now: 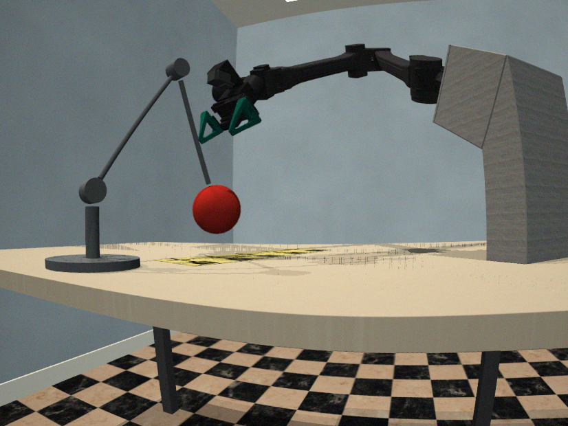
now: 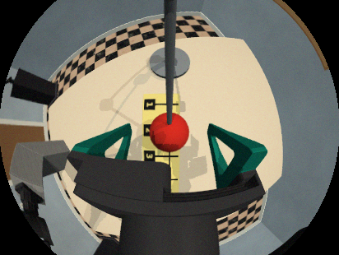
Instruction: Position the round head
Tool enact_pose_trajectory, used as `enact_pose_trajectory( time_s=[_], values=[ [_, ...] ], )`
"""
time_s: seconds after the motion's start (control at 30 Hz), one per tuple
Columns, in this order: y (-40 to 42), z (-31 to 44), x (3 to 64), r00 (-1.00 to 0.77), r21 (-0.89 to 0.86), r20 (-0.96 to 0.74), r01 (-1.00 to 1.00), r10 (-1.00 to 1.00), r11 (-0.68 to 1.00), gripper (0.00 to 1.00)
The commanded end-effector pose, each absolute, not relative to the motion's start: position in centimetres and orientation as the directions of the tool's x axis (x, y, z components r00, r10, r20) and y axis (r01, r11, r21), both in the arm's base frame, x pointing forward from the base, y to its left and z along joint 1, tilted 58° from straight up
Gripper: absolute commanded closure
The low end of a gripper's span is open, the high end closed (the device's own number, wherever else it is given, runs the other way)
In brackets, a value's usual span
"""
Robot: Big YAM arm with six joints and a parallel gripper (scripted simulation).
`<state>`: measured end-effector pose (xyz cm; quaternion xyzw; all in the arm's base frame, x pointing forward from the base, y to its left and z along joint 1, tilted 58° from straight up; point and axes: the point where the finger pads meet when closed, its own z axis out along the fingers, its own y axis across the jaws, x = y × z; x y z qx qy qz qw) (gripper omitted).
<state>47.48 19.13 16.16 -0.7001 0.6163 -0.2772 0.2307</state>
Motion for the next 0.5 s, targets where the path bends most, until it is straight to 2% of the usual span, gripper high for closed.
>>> enact_pose_trajectory(
  time_s=[0.0, 0.47],
  values=[
    [19.1, 15.5, 48.5, 0.085, -0.668, 0.102, -0.732, -0.991, -0.132, 0.0],
    [19.5, 13.0, 50.0, 0.083, -0.664, 0.098, -0.737, -0.992, -0.127, 0.0]
  ],
)
